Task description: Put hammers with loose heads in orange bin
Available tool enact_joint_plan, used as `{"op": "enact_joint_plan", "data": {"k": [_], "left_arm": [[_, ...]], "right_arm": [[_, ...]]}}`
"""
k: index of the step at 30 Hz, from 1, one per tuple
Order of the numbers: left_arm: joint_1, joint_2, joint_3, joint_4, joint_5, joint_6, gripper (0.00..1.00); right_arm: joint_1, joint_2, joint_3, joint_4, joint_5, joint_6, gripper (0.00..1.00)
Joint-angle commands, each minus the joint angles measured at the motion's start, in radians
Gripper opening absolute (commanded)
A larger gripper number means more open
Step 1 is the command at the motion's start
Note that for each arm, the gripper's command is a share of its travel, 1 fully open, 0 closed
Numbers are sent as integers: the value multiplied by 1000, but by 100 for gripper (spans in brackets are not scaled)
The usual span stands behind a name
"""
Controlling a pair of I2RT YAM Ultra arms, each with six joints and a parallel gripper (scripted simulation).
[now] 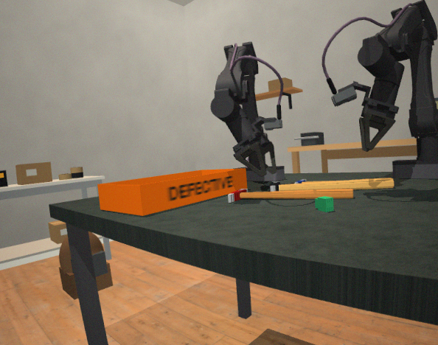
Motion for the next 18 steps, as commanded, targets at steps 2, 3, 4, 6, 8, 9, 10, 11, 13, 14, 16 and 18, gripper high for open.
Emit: {"op": "enact_joint_plan", "data": {"k": [2, 3, 4, 6, 8, 9, 10, 11, 13, 14, 16, 18], "left_arm": [[-55, 178, 165, 35, -22, -16, 50], [-67, 227, 209, 14, -41, -18, 50], [-76, 272, 252, -1, -60, -18, 50], [-93, 354, 332, -39, -98, -15, 50], [-107, 421, 402, -83, -132, -14, 50], [-116, 458, 439, -110, -153, -14, 50], [-123, 491, 473, -136, -172, -14, 50], [-129, 518, 502, -161, -188, -14, 50], [-139, 562, 549, -202, -212, -15, 50], [-139, 562, 549, -202, -212, -15, 50], [-143, 586, 576, -226, -224, -16, 50], [-152, 622, 612, -258, -247, -17, 50]], "right_arm": [[-3, -4, 2, -1, -17, -7, 100], [-3, -4, 2, -1, -17, -7, 100], [-3, -4, 2, -1, -17, -7, 100], [-3, -4, 2, -1, -17, -7, 100], [-3, -4, 2, -1, -17, -7, 100], [-3, -4, 2, -1, -17, -7, 100], [-3, -4, 2, -1, -17, -7, 100], [-3, -4, 2, -1, -17, -7, 100], [-3, -4, 2, -1, -17, -7, 100], [-3, -4, 2, -1, -17, -7, 100], [-3, -4, 2, -1, -17, -7, 100], [-3, -4, 2, -1, -17, -7, 100]]}}
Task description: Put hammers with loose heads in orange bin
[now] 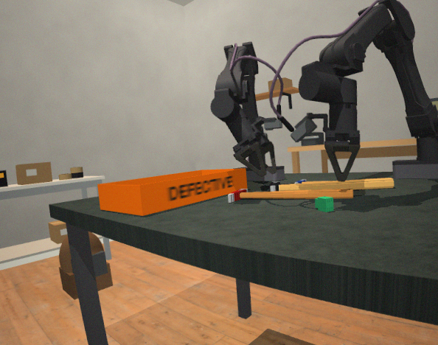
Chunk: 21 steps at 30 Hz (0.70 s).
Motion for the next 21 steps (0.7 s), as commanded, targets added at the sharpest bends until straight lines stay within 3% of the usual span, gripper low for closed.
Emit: {"op": "enact_joint_plan", "data": {"k": [1, 9, 21], "left_arm": [[-18, 33, 69, -83, -48, -7, 50], [-26, 61, 109, -91, -48, -6, 50], [-28, 98, 66, -31, -48, -8, 50]], "right_arm": [[-3, -4, 2, -1, -17, -7, 100], [-3, -4, 2, -1, -17, -7, 100], [-3, -4, 2, -1, -17, -7, 100]]}}
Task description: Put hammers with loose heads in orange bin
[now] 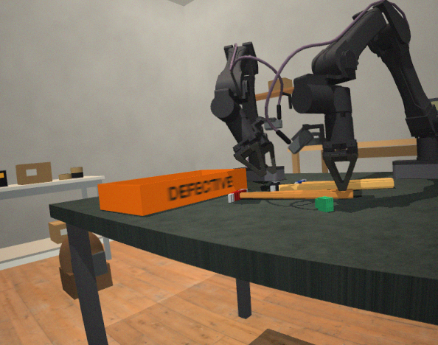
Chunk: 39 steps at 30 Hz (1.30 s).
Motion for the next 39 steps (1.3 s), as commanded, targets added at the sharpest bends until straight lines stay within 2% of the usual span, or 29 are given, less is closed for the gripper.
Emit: {"op": "enact_joint_plan", "data": {"k": [1, 10, 11, 13, 14, 16, 17, 19, 20, 30, 32, 34, 36, 39], "left_arm": [[-12, 5, -14, 30, 0, -4, 50], [-12, 14, -19, 60, 0, -5, 50], [-12, 11, -17, 60, 0, -5, 43], [-12, 12, -17, 60, 0, -4, 43], [-12, 12, -18, 56, 0, -4, 39], [-12, 12, -18, 53, 0, -4, 39], [-12, 12, -18, 53, 0, -4, 34], [-4, 0, -33, 62, 0, 2, 34], [-4, 0, -33, 58, 0, 2, 30], [-2, -3, -38, 61, 0, 8, 22], [-2, -3, -37, 52, 0, 8, 0], [-2, -3, -37, 52, 0, 8, 0], [-2, -3, -37, 57, 3, 12, 21], [10, -9, -49, 76, 3, 29, 21]], "right_arm": [[-3, -4, 2, -1, -17, -7, 100], [-3, -4, 2, -1, -17, -7, 100], [-3, -4, 2, -1, -17, -7, 100], [-3, -4, 2, -1, -17, -7, 100], [-3, -4, 2, -1, -17, -7, 100], [-3, -4, 2, -1, -17, -7, 100], [-3, -4, 2, -1, -17, -7, 100], [-3, -4, 2, -1, -17, -7, 100], [-3, -4, 2, -1, -17, -7, 100], [-3, -4, 2, -1, -17, -7, 100], [-3, -4, 2, -1, -17, -7, 100], [-3, -4, 2, -1, -17, -7, 100], [-3, -4, 2, -1, -17, -7, 100], [-3, -4, 2, -1, -17, -7, 100]]}}
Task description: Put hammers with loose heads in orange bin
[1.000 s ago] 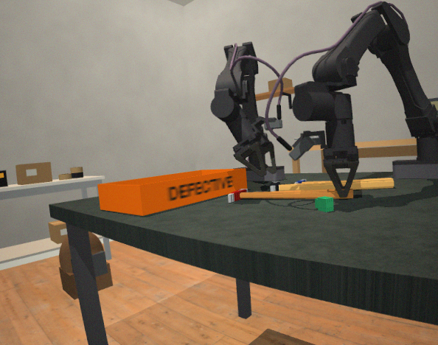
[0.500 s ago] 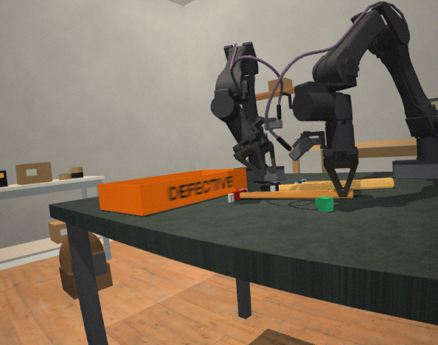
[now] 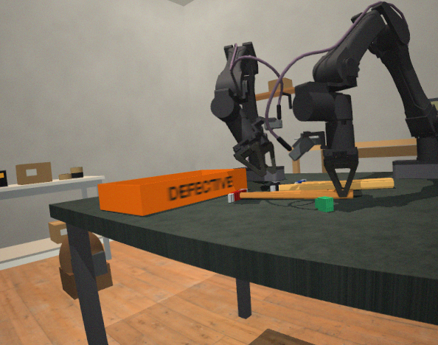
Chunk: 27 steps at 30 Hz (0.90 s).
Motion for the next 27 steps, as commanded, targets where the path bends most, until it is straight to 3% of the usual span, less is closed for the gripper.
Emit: {"op": "enact_joint_plan", "data": {"k": [1, 18, 25, 27], "left_arm": [[13, -34, -24, 25, 4, 32, 21], [110, -116, -160, 61, 1, 113, 21], [112, -118, -161, 56, 1, 106, 21], [112, -118, -161, 56, 1, 106, 21]], "right_arm": [[-3, -4, 2, -1, -17, -7, 100], [-3, -4, 2, -1, -17, -7, 100], [-3, -4, 2, -1, -17, -7, 100], [-2, 1, 2, -17, -11, 28, 77]]}}
